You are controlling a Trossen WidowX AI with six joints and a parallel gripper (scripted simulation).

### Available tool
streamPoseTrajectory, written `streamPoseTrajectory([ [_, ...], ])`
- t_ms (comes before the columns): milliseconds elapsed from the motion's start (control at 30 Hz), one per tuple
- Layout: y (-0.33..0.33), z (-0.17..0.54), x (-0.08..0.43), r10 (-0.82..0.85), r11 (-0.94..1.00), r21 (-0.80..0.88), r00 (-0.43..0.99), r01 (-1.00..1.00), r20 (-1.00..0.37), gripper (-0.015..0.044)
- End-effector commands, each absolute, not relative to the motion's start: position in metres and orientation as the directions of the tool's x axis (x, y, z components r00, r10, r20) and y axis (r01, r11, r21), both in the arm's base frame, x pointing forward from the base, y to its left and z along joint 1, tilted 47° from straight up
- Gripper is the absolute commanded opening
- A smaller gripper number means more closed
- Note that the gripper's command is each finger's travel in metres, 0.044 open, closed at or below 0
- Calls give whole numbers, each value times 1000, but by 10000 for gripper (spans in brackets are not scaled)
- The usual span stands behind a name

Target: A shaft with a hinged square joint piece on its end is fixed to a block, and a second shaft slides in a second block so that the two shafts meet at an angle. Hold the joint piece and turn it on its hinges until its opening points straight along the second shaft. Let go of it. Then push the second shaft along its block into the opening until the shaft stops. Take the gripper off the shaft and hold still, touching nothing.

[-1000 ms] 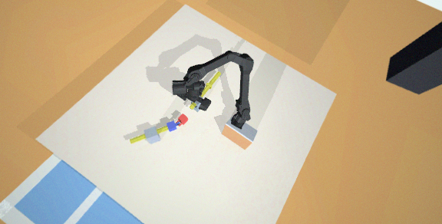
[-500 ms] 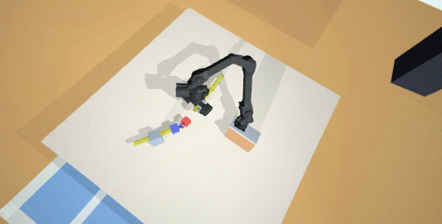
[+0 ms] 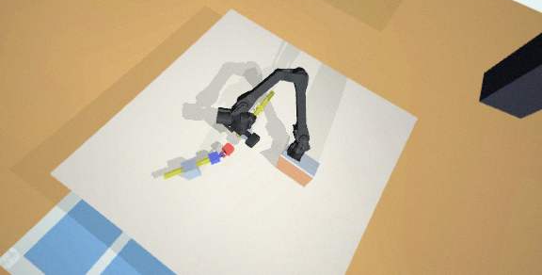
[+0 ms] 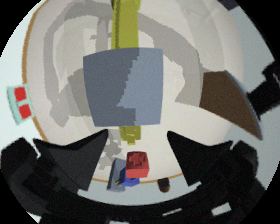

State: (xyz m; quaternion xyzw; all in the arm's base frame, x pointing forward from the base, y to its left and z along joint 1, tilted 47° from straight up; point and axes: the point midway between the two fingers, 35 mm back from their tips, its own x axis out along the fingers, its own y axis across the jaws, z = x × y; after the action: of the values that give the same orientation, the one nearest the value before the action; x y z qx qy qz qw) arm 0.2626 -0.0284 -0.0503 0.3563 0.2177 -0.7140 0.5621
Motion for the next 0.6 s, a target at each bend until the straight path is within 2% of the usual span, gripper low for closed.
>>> streamPoseTrajectory([
  [0,-25,-58,264,-649,-269,85,-115,959,-752,440],
  [567,13,-101,277,-648,-269,87,-114,959,-753,440],
])
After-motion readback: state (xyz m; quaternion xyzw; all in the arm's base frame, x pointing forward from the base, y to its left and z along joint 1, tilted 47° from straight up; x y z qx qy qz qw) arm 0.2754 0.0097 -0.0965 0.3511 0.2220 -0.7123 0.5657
